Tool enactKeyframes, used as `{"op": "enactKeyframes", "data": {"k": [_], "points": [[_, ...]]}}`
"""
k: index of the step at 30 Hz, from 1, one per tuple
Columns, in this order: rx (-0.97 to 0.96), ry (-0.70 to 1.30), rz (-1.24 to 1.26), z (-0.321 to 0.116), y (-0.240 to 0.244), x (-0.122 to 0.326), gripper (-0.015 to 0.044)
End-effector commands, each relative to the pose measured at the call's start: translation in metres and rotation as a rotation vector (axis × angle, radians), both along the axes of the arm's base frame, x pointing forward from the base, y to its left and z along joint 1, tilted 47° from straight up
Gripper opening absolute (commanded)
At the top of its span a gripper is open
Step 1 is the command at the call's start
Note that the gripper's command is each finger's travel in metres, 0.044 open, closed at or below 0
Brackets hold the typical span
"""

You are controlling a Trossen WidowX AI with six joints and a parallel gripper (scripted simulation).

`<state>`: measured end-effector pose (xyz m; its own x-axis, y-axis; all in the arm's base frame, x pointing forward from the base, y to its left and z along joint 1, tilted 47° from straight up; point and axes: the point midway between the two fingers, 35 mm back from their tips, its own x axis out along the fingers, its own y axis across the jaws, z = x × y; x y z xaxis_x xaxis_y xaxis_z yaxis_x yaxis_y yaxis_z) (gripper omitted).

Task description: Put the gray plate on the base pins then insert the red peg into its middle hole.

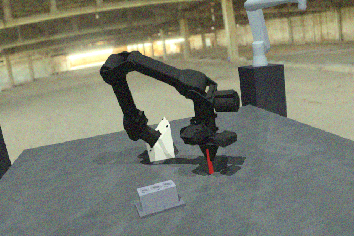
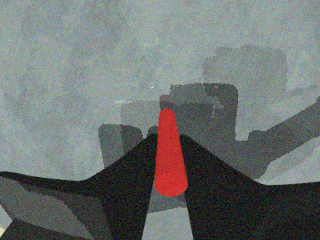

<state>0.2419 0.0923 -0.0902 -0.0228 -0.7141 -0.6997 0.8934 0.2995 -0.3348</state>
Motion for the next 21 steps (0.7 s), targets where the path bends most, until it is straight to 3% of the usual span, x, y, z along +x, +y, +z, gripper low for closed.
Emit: {"op": "enactKeyframes", "data": {"k": [1, 21], "points": [[-0.003, 0.004, 0.006, 0.001, 0.0, 0.0, 0.0], [0.001, 0.005, 0.006, 0.039, 0.046, 0.007, 0.0]]}}
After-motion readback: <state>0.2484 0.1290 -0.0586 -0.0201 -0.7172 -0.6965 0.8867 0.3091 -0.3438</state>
